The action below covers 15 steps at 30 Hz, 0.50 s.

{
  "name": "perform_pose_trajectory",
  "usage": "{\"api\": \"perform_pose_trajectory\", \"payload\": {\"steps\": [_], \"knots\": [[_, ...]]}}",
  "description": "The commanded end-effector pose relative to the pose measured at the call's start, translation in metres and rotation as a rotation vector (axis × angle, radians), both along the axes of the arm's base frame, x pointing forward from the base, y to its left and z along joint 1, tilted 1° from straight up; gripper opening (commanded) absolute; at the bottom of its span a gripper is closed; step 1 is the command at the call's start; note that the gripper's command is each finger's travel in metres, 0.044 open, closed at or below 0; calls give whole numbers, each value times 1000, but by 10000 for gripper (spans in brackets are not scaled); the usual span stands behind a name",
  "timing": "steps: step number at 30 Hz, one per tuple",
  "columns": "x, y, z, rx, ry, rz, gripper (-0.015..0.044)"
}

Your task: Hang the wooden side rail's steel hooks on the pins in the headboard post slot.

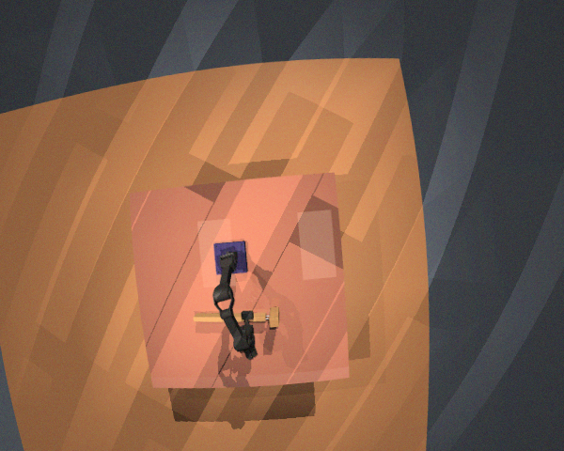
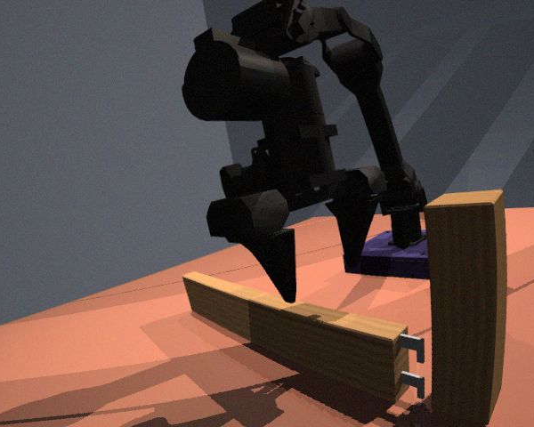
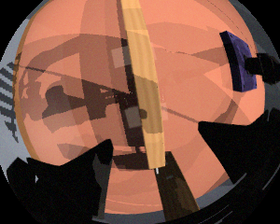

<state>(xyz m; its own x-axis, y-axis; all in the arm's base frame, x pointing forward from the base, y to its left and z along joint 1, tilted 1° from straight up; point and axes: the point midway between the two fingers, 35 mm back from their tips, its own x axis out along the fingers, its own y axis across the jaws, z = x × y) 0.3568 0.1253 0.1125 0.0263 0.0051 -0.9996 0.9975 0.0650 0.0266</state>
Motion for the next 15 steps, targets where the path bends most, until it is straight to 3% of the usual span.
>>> {"api": "perform_pose_trajectory", "payload": {"steps": [1, 15], "knots": [[0, -1, -7, -4, -1, -4, 440], [1, 0, -31, -4, -1, -4, 440]]}}
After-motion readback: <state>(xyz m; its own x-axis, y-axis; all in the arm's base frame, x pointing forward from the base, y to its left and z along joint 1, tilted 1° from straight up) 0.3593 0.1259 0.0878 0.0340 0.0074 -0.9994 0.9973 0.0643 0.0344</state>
